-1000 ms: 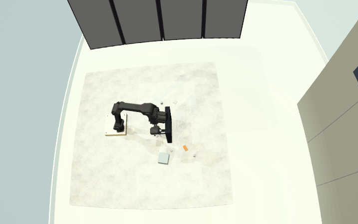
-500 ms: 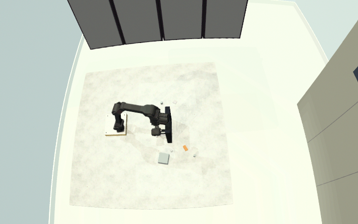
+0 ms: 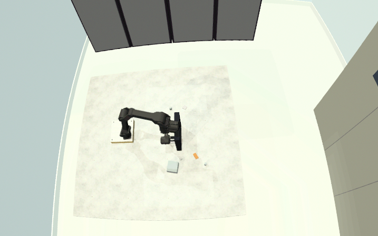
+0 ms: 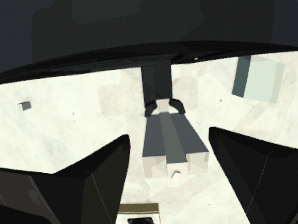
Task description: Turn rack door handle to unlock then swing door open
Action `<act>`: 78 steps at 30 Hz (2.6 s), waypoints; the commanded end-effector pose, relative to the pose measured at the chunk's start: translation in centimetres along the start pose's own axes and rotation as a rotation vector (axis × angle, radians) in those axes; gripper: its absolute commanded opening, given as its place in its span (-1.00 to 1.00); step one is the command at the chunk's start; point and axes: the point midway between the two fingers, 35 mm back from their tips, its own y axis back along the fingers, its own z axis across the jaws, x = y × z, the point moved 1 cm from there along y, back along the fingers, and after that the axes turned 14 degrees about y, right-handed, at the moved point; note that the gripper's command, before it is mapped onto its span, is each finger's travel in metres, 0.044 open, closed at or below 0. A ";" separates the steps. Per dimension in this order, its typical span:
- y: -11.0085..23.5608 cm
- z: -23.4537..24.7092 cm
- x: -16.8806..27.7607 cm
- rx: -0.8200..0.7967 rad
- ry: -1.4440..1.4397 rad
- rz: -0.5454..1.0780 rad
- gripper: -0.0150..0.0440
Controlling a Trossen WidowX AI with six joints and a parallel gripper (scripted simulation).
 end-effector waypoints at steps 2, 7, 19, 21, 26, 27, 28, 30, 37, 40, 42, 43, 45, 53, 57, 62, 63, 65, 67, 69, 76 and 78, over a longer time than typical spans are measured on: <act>-0.8 0.0 0.1 0.003 -0.006 0.011 0.46; -1.5 0.0 0.1 0.005 -0.008 0.019 0.46; -1.6 0.0 0.1 0.005 -0.008 0.020 -0.26; -1.6 0.0 0.1 0.005 -0.008 0.020 -0.30; -1.6 0.0 0.1 0.005 -0.008 0.020 -0.41; -1.6 0.0 0.1 0.005 -0.008 0.020 -0.44; -1.6 0.0 0.1 0.005 -0.008 0.020 -0.46; -1.6 0.0 0.1 0.005 -0.008 0.020 -0.46; -1.6 0.0 0.1 0.007 -0.228 0.019 -0.46; -1.6 0.0 0.1 0.008 -0.376 0.018 -0.46; -1.6 0.0 0.1 0.009 -0.475 0.018 -0.46; -1.6 0.0 0.1 0.010 -0.524 0.018 -0.46; -1.6 0.0 0.1 0.011 -0.623 0.017 -0.46; -1.6 0.0 0.1 0.014 -1.017 0.015 -0.46; -1.6 0.0 0.1 0.016 -1.214 0.014 -0.46; -1.6 0.0 0.1 0.018 -1.460 0.013 -0.46; -1.6 0.0 0.1 0.019 -1.510 0.012 -0.46; -1.6 0.0 0.1 0.019 -1.608 0.012 -0.46; -1.6 0.0 0.1 0.020 -1.707 0.011 -0.46; -1.6 0.0 0.1 0.021 -1.805 0.010 -0.46; -1.6 0.0 0.1 0.022 -1.927 0.009 -0.46; -1.6 0.0 0.1 0.022 -1.927 0.009 -0.46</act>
